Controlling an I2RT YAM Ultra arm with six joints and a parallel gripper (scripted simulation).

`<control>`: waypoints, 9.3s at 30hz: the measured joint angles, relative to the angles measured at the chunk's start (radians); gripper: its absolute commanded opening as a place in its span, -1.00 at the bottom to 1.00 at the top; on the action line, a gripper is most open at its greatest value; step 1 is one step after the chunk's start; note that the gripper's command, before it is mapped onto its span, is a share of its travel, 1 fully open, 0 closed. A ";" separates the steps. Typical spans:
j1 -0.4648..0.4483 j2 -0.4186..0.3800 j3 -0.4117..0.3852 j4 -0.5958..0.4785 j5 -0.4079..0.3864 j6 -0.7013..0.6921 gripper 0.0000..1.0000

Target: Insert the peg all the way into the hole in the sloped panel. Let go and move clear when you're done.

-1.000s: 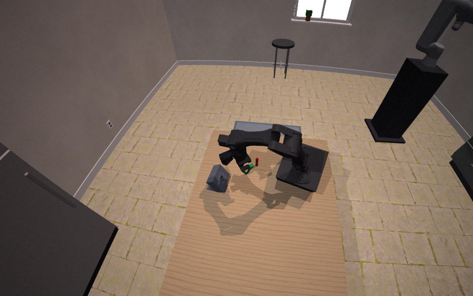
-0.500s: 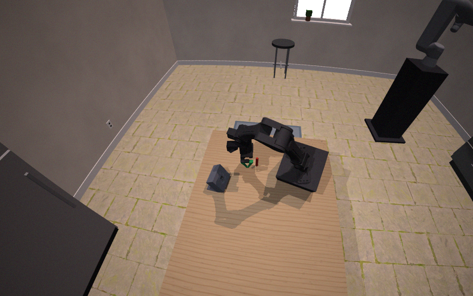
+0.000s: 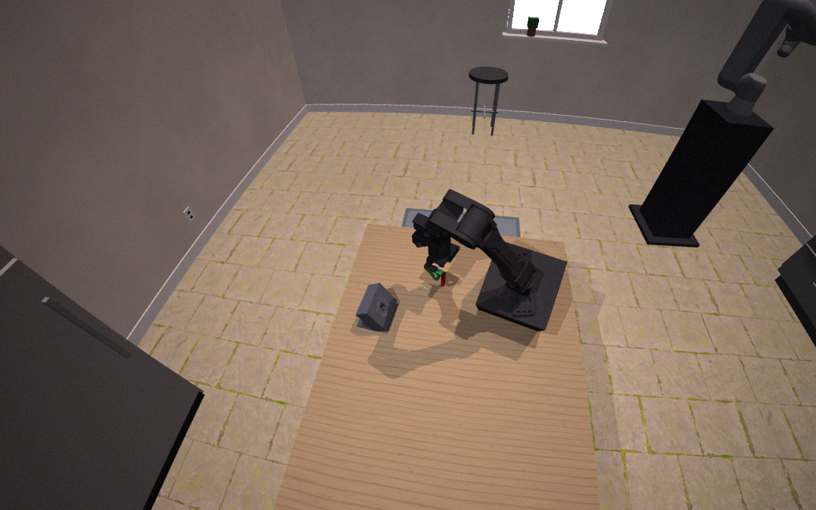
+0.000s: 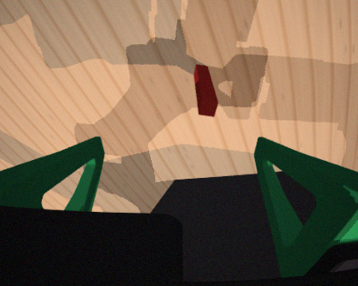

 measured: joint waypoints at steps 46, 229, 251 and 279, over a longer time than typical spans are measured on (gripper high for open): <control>0.025 0.157 -0.069 0.302 0.002 0.203 1.00; 0.755 -0.579 -0.657 1.092 0.605 0.708 -1.00; 0.860 -0.646 -0.735 1.241 0.688 0.792 -1.00; 0.860 -0.543 -0.734 1.435 0.682 0.787 -1.00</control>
